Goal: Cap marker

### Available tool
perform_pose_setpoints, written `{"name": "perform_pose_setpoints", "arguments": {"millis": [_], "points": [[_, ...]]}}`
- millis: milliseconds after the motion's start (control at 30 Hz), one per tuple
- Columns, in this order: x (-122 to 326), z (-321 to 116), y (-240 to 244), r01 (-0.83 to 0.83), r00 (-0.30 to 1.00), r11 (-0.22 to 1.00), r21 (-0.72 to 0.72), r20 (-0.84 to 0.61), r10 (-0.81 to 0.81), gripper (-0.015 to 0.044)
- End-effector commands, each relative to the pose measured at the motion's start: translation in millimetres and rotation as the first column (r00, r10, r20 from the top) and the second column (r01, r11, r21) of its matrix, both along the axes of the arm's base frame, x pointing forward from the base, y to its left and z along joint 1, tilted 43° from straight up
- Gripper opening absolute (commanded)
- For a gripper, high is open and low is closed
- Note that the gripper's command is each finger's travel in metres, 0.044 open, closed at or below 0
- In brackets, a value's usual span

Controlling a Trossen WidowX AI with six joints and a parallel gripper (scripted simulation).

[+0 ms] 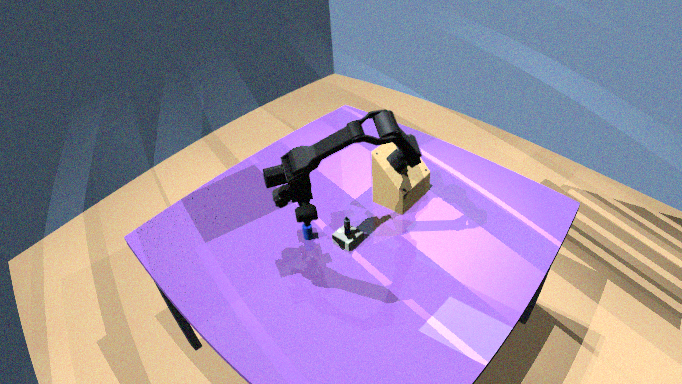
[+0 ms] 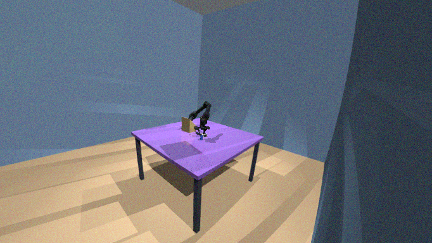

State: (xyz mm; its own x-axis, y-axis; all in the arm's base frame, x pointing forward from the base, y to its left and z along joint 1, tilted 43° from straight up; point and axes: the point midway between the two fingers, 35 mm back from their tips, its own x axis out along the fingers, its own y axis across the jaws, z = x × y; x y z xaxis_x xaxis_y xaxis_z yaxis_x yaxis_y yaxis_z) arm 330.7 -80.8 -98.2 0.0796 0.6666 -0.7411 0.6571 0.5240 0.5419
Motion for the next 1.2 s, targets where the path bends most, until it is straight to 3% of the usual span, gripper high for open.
{"name": "perform_pose_setpoints", "arguments": {"millis": [0, 1100, 1167], "points": [[0, -5, 4, 0.008, 1.000, 1.000, 0.005, -0.003, -0.008, 0.0252], [4, -41, 38, 0.008, 1.000, 1.000, 0.007, -0.002, -0.008, 0.0252], [4, -41, 39, 0.008, 1.000, 1.000, 0.007, -0.003, -0.008, 0.0199]]}}
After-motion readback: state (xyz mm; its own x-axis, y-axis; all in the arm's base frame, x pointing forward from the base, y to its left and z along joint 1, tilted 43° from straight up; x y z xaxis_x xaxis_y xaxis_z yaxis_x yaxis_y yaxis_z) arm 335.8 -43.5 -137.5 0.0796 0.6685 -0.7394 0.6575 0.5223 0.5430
